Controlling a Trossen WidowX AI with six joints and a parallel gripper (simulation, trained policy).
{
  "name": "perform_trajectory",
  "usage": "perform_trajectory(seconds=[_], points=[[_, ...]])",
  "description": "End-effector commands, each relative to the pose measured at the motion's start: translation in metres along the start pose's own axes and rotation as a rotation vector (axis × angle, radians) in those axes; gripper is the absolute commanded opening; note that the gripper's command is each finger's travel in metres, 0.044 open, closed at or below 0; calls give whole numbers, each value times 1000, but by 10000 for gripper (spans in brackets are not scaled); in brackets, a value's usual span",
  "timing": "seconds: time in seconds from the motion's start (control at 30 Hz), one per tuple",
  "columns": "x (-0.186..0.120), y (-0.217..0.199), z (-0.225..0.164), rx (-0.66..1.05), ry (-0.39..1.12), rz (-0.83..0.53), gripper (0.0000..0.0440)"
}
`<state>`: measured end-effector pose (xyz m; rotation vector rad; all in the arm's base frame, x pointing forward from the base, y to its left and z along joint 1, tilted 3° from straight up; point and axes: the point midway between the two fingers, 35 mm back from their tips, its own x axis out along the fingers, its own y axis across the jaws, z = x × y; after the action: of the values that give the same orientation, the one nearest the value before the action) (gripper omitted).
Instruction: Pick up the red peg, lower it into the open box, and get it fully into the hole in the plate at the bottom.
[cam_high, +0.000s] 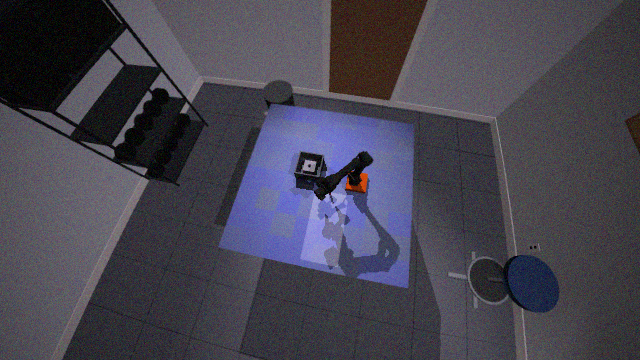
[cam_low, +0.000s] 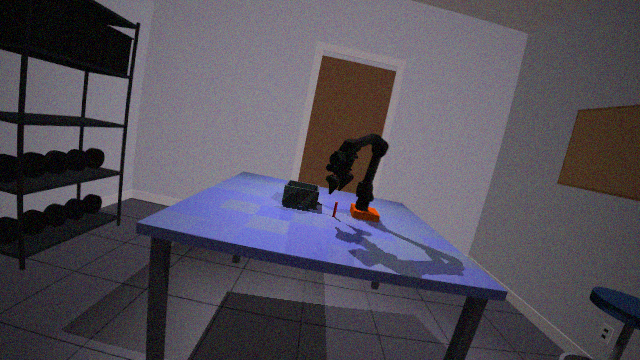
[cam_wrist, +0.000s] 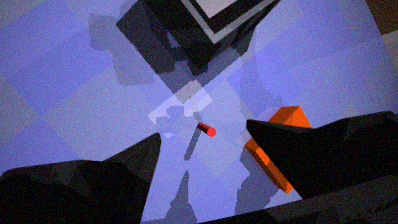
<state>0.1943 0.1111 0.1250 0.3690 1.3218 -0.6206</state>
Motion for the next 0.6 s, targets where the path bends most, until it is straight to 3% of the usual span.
perform_trajectory(seconds=[0.0, 0.57], points=[[13, -3, -9, 7, 29, -29, 440], [85, -1, -33, 25, 52, -44, 440]])
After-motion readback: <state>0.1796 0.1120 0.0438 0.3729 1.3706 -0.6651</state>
